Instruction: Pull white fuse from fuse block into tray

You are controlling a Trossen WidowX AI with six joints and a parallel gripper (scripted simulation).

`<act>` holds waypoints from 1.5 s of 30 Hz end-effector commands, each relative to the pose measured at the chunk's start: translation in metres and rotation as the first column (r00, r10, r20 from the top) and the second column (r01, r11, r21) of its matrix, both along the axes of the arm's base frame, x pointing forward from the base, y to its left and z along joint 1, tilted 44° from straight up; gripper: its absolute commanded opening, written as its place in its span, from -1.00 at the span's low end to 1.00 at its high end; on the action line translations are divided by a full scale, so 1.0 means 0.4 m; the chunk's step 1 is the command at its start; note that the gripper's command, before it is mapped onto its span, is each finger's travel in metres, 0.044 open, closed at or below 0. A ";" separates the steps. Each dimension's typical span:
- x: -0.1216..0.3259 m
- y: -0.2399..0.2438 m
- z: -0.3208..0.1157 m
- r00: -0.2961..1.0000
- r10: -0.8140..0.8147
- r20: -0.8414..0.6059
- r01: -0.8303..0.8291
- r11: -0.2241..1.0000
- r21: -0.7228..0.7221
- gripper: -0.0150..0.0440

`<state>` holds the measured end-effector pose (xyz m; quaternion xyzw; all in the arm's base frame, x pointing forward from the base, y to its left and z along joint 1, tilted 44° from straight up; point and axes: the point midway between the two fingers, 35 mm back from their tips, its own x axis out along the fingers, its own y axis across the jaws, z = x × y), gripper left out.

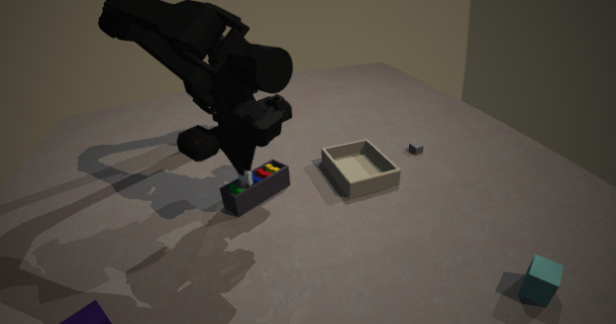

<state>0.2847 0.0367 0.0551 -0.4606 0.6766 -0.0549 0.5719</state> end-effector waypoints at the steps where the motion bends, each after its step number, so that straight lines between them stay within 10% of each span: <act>1: -0.001 0.004 0.004 1.000 -0.005 0.001 0.005 1.000 0.004 -0.49; 45: -0.003 0.091 0.046 1.000 -0.002 0.000 0.002 1.000 0.007 -0.49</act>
